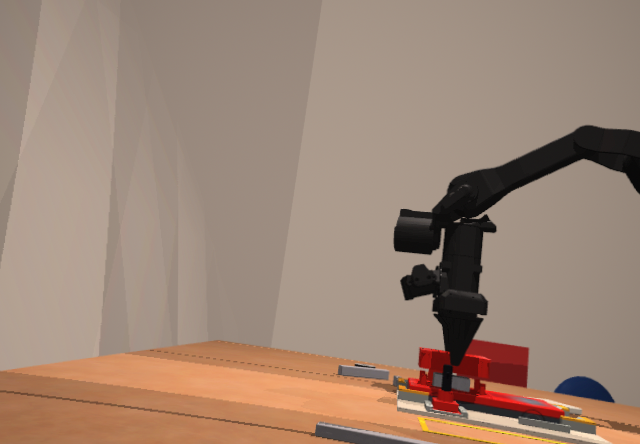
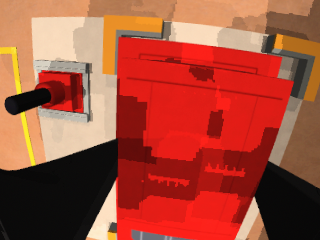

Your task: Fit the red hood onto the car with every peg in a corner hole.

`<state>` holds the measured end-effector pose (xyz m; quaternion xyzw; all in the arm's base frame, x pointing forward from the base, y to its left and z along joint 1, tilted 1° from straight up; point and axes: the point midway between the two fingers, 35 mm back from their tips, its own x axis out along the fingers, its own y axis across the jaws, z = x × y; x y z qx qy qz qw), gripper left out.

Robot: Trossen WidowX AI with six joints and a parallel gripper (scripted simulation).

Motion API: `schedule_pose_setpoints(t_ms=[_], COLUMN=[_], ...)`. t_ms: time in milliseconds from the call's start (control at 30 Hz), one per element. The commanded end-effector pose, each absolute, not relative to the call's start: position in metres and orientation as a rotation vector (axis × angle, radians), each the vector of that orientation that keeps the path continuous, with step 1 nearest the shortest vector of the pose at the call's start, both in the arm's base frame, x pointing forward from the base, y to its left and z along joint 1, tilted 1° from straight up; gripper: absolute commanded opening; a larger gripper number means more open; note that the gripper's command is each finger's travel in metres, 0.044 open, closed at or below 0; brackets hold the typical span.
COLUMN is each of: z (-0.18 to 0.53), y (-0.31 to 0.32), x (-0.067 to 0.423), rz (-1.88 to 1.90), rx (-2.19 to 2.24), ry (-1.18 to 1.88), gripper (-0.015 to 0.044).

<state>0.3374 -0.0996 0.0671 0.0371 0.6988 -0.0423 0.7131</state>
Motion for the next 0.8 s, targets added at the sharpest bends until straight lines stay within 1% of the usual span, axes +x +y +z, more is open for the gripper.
schedule_pose_setpoints(t_ms=[0,767], z=[0.0667,0.058], y=[-0.0999,-0.1], x=[0.3381,0.3385], rz=[-0.089,-0.089], rx=[0.082,0.082], ry=[1.547,1.547], gripper=[0.0,0.0])
